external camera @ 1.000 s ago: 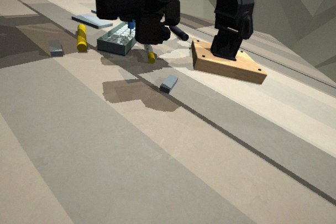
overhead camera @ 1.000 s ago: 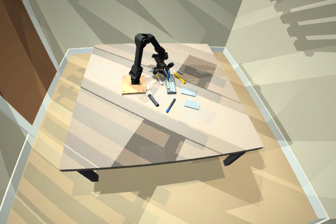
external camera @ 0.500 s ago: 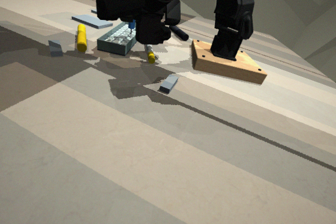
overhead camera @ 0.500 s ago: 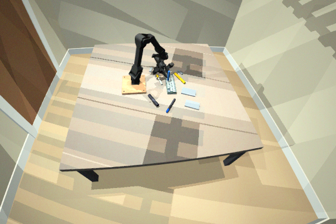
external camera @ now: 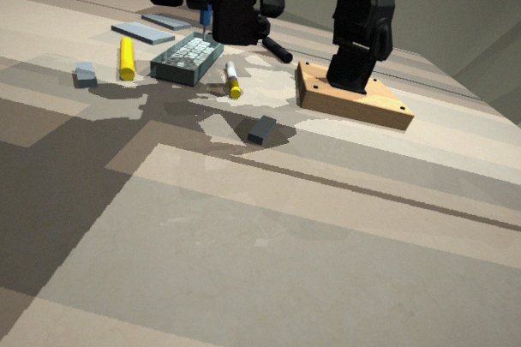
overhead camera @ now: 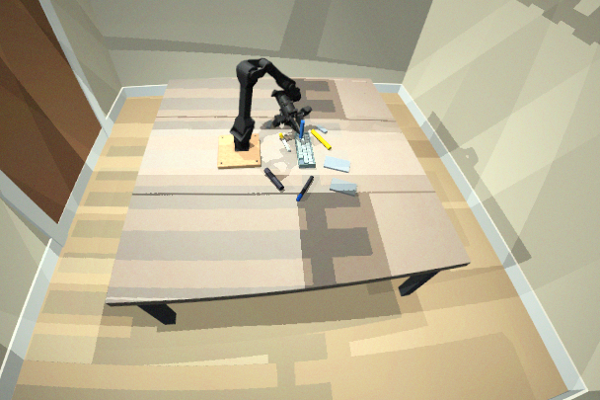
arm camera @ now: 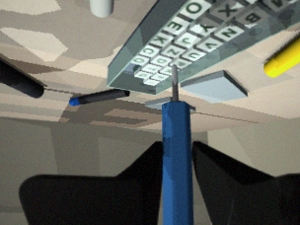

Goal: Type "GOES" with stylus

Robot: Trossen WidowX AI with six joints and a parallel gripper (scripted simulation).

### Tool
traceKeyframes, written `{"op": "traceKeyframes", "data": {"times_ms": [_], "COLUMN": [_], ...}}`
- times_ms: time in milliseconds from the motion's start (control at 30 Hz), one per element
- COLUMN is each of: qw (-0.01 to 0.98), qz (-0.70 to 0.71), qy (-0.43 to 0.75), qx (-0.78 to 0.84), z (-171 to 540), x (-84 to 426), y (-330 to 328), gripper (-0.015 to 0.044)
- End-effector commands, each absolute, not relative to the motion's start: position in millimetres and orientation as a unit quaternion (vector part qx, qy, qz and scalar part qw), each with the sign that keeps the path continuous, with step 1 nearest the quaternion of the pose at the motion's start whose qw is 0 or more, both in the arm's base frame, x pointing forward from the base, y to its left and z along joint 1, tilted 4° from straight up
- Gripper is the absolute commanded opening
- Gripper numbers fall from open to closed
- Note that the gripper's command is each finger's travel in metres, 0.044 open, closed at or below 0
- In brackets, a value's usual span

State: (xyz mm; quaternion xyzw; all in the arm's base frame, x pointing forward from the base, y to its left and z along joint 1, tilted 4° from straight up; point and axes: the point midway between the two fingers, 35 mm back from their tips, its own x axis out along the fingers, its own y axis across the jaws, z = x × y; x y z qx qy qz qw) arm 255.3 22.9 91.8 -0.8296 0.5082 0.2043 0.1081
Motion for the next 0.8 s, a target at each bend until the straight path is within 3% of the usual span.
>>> {"op": "traceKeyframes", "data": {"times_ms": [0, 67, 167, 767], "qw": [0.108, 0.108, 0.108, 0.115], "qz": [0.204, 0.204, 0.204, 0.203], "qy": [0.508, 0.508, 0.508, 0.507], "qx": [-0.830, -0.830, -0.830, -0.830], "z": [92, 92, 92, 95], "x": [255, 255, 257, 291], "y": [23, 23, 26, 79], "gripper": [0.0078, 0.0065, 0.0000, 0.0000]}}
